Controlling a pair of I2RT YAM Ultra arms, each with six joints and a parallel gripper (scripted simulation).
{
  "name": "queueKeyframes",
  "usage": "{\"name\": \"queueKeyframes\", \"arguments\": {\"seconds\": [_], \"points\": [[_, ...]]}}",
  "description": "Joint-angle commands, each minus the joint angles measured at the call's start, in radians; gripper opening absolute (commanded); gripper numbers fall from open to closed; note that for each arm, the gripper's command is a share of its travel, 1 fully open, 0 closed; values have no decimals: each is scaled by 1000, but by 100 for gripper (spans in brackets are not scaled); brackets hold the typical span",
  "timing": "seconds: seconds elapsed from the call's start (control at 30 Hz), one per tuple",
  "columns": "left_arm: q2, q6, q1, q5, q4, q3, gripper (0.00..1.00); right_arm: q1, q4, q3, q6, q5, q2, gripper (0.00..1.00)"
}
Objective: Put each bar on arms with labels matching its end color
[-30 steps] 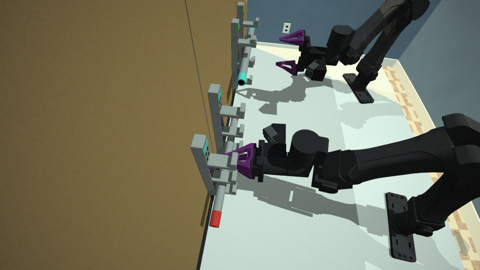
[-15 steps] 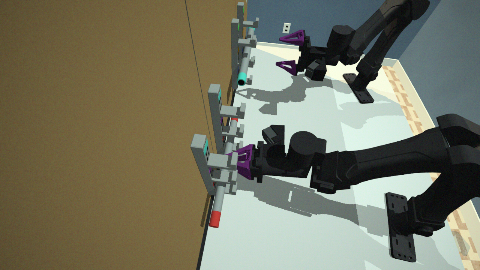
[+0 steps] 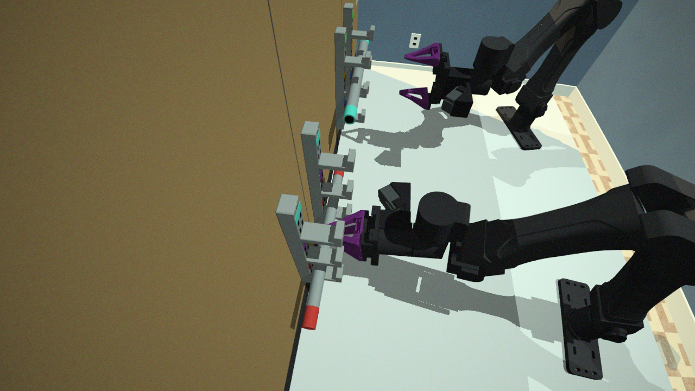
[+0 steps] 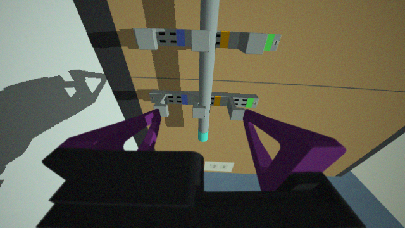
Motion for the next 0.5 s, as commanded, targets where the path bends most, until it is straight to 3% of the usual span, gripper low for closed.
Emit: {"name": "queueKeyframes", "arguments": {"seconds": [0.0,0.47], "points": [[-12,-7,12,5,94,18,0,9,39,4,6,5,1,100],[1,-7,12,5,112,13,0,9,39,4,6,5,1,100]]}}
